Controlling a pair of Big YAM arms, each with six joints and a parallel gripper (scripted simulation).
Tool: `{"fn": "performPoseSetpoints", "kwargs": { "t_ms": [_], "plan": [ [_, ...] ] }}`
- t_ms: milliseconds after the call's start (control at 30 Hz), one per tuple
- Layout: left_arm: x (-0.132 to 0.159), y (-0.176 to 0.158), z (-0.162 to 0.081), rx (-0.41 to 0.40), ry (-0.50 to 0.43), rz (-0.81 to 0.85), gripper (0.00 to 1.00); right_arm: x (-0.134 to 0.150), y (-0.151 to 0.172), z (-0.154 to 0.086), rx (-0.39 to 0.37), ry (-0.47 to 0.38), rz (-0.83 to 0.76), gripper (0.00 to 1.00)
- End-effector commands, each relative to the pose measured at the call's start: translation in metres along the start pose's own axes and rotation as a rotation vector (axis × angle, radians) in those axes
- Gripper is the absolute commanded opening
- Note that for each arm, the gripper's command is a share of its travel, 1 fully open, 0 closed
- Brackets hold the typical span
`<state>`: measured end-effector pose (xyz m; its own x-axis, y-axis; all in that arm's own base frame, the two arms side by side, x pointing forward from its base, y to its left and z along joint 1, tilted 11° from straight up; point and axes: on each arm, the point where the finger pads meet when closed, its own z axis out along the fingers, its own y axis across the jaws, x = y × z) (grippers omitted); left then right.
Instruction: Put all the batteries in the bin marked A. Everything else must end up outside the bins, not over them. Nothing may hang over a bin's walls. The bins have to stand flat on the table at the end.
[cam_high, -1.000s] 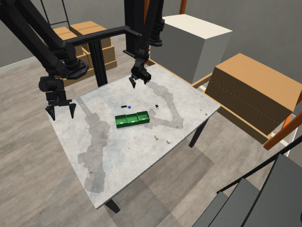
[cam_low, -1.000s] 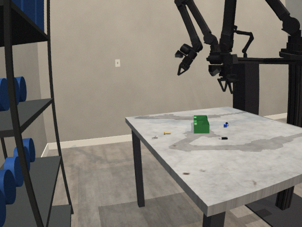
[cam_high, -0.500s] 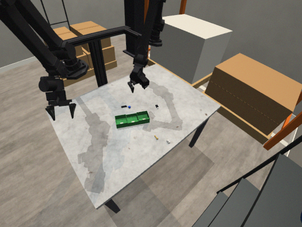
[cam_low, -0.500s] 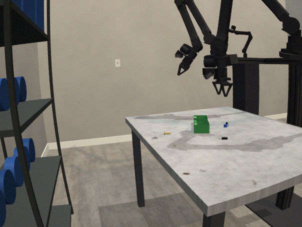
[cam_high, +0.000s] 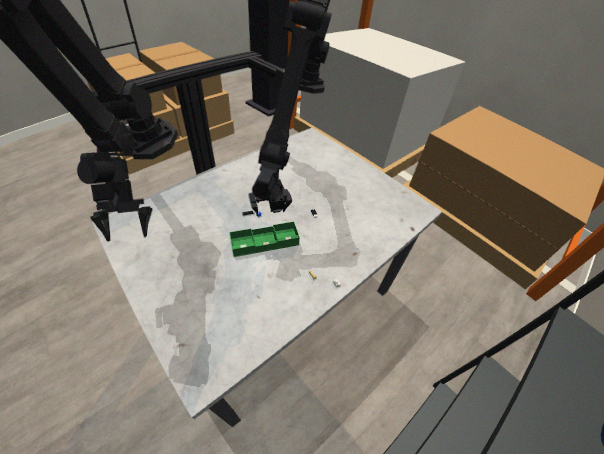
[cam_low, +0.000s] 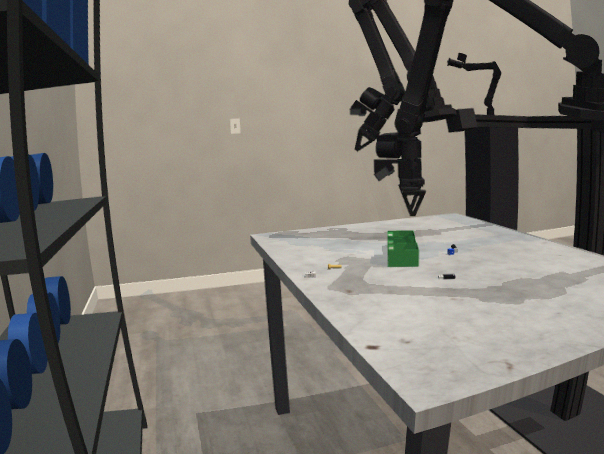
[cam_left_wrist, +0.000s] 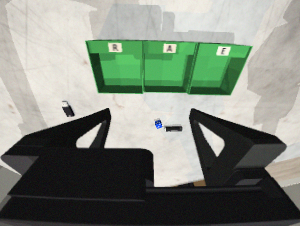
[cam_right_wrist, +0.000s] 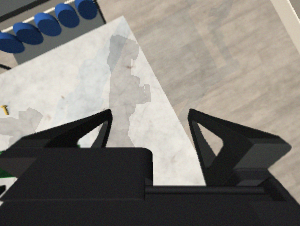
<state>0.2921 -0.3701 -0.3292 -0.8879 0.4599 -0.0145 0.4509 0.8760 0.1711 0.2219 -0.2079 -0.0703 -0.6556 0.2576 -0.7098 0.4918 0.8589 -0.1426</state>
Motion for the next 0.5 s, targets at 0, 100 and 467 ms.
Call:
{"fn": "performPoseSetpoints", "kwargs": {
  "t_ms": [0,100,467],
  "plan": [
    [-0.008,-0.007,0.013,-0.015,0.017,0.036,1.00,-0.003,-0.003,-0.005,0.006,-0.011,-0.004,1.00],
    [-0.029,-0.010,0.028,-0.014,0.018,0.022,1.00,-0.003,-0.003,-0.005,0.006,-0.011,-0.004,1.00],
    [-0.043,-0.028,0.064,-0.028,0.045,0.037,1.00,-0.003,-0.003,-0.005,0.006,-0.011,-0.004,1.00]
  ]
}}
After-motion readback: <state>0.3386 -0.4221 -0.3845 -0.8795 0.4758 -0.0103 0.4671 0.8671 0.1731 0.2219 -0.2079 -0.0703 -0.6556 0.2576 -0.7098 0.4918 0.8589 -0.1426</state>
